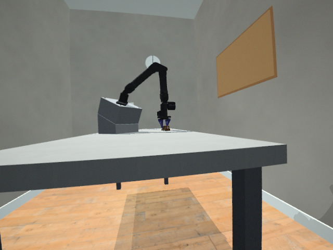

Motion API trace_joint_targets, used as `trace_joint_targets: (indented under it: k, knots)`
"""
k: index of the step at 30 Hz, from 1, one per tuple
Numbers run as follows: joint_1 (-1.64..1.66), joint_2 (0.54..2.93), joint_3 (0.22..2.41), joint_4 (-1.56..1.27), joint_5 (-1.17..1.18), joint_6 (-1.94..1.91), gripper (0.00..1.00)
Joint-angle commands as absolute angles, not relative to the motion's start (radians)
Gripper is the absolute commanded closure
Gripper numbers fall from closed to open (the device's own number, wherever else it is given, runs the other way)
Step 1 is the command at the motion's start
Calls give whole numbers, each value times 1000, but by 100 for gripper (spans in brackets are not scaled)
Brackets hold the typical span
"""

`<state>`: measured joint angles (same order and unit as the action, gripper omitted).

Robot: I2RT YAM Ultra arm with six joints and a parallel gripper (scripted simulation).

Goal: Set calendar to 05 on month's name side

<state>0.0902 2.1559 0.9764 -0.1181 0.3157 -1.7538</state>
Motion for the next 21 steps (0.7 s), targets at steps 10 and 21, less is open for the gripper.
trace_joint_targets:
  k: [10, 21]
  knots:
    - [137, 1992, 959, -264, 314, -1712, 53]
    - [177, 1863, 966, -413, 325, -1671, 53]
